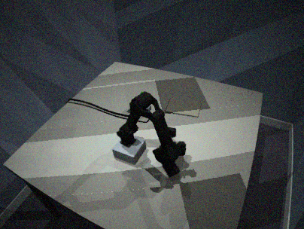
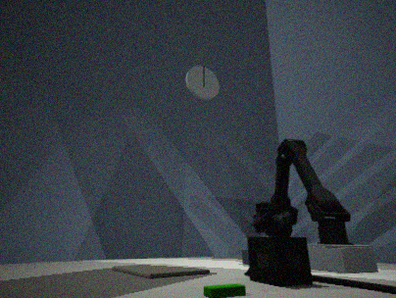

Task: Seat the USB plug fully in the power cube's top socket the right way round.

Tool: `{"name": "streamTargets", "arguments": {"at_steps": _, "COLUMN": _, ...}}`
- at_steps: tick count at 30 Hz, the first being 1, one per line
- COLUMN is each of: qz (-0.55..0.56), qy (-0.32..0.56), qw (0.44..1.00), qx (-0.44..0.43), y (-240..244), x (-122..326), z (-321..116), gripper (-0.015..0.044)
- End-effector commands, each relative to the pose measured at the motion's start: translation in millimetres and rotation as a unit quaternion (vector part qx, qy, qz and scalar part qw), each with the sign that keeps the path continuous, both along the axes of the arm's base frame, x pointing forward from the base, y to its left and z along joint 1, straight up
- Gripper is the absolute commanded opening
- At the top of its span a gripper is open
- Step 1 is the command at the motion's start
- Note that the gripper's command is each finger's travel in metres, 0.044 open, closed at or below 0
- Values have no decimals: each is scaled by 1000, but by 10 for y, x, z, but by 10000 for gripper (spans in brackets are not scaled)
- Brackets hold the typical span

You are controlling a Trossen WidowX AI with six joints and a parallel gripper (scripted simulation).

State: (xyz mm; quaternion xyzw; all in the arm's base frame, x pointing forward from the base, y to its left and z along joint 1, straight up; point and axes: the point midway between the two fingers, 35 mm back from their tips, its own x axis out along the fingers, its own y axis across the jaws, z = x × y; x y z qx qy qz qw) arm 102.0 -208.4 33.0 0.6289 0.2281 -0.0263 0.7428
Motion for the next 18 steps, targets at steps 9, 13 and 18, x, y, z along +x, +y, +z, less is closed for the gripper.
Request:
{"name": "streamTargets", "arguments": {"at_steps": 9, "qz": 245, "qy": 53, "qw": 964, "qx": -88, "y": 312, "x": 568, "z": -11, "gripper": 440}}
{"name": "streamTargets", "arguments": {"at_steps": 13, "qz": 369, "qy": 76, "qw": 915, "qx": -142, "y": 537, "x": 793, "z": -12, "gripper": 440}}
{"name": "streamTargets", "arguments": {"at_steps": 18, "qz": 494, "qy": 103, "qw": 838, "qx": -206, "y": 807, "x": 1049, "z": 25, "gripper": 440}}
